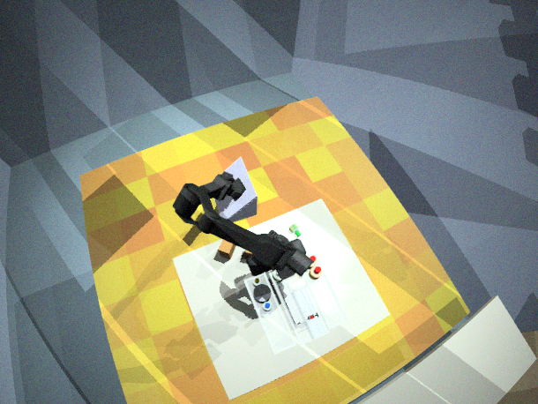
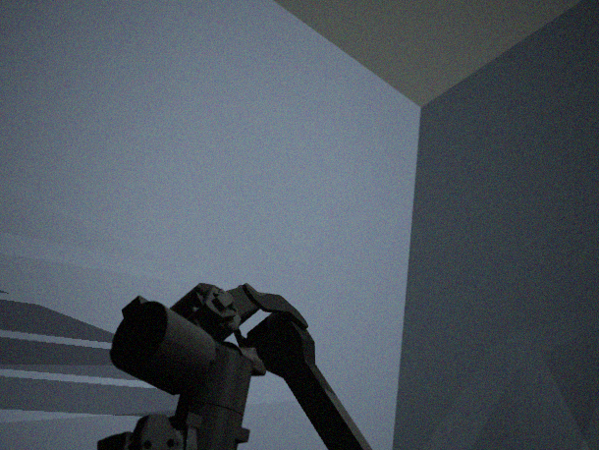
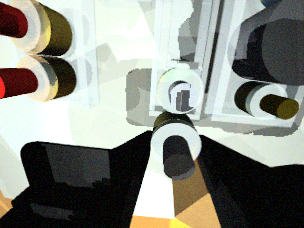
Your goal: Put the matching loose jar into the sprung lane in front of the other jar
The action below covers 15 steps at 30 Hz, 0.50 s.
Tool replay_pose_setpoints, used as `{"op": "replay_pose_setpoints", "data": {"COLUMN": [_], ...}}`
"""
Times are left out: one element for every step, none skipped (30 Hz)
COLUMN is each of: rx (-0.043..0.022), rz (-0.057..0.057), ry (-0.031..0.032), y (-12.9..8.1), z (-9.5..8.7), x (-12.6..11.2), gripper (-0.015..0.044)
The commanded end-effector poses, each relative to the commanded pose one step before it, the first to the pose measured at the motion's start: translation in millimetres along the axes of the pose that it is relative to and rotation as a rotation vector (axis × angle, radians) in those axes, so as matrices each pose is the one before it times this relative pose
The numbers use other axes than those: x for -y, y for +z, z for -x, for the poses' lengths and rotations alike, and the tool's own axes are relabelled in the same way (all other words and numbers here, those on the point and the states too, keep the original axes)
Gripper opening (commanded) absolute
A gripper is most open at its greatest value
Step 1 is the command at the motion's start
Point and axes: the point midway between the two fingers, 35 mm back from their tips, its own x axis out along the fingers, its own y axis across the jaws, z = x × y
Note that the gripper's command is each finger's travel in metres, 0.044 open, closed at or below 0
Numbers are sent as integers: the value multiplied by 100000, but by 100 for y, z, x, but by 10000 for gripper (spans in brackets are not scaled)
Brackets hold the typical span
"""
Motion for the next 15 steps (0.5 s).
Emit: {"op": "replay_pose_setpoints", "data": {"rx": [2160,2,2,2,2,2,2,2,2,2,2,2,2,2,2], "rz": [-1166,-2,-2,-2,-2,-2,-2,-2,-2,-2,-2,-2,-2,-2,-2], "ry": [100,0,0,0,0,0,0,0,0,0,0,0,0,0,0], "y": [976,50,50,50,50,50,50,49,49,49,49,49,49,49,49], "z": [232,1,1,1,1,1,1,1,1,1,1,1,6,6,5], "x": [42,0,0,0,0,0,0,1,1,1,1,1,1,1,3], "gripper": [0,0,0,0,0,0,0,0,0,0,0,0,0,0,0]}}
